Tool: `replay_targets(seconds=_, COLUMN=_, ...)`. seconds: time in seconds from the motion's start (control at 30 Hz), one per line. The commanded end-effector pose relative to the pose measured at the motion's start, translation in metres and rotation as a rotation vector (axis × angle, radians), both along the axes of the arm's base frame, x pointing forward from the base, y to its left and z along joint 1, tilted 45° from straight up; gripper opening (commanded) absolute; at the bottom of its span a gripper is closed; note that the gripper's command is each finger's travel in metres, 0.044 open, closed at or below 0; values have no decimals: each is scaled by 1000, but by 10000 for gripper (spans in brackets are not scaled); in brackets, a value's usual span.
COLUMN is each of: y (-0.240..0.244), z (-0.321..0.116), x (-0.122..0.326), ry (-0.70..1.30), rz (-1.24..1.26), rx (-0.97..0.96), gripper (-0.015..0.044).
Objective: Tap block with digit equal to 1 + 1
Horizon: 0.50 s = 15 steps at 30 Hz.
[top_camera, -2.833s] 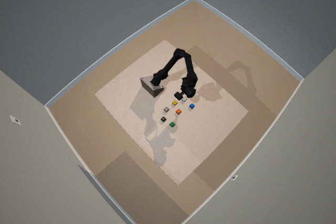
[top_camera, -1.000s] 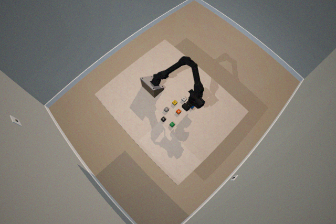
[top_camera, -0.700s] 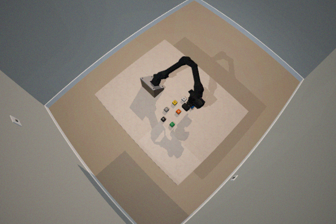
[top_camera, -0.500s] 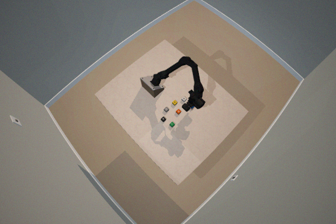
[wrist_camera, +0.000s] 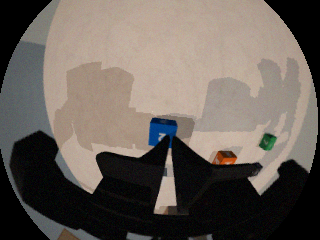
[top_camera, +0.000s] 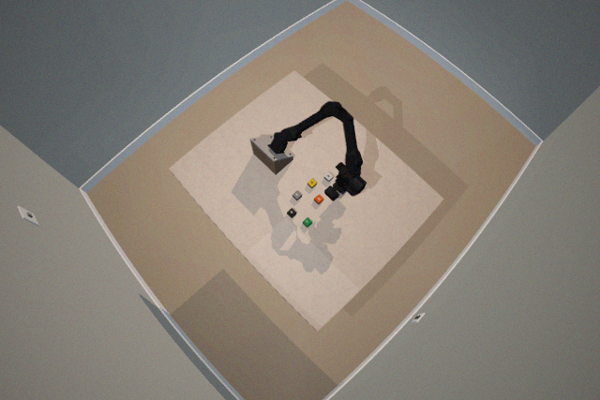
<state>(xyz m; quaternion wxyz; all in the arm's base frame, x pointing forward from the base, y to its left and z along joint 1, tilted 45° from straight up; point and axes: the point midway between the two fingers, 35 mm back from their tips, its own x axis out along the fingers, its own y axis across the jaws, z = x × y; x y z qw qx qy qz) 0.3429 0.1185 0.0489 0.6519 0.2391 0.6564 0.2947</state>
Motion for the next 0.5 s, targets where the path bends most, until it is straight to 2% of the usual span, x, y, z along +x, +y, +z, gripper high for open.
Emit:
replay_targets(seconds=0.0, y=3, z=-3, x=-1, ry=10, rz=-2, rx=5, gripper=20)
replay_targets(seconds=0.37, y=-19, z=18, x=0, ry=10, rz=-2, rx=4, gripper=20)
replay_targets(seconds=0.47, y=-17, z=38, x=-11, ry=11, rz=-2, rx=4, gripper=99)
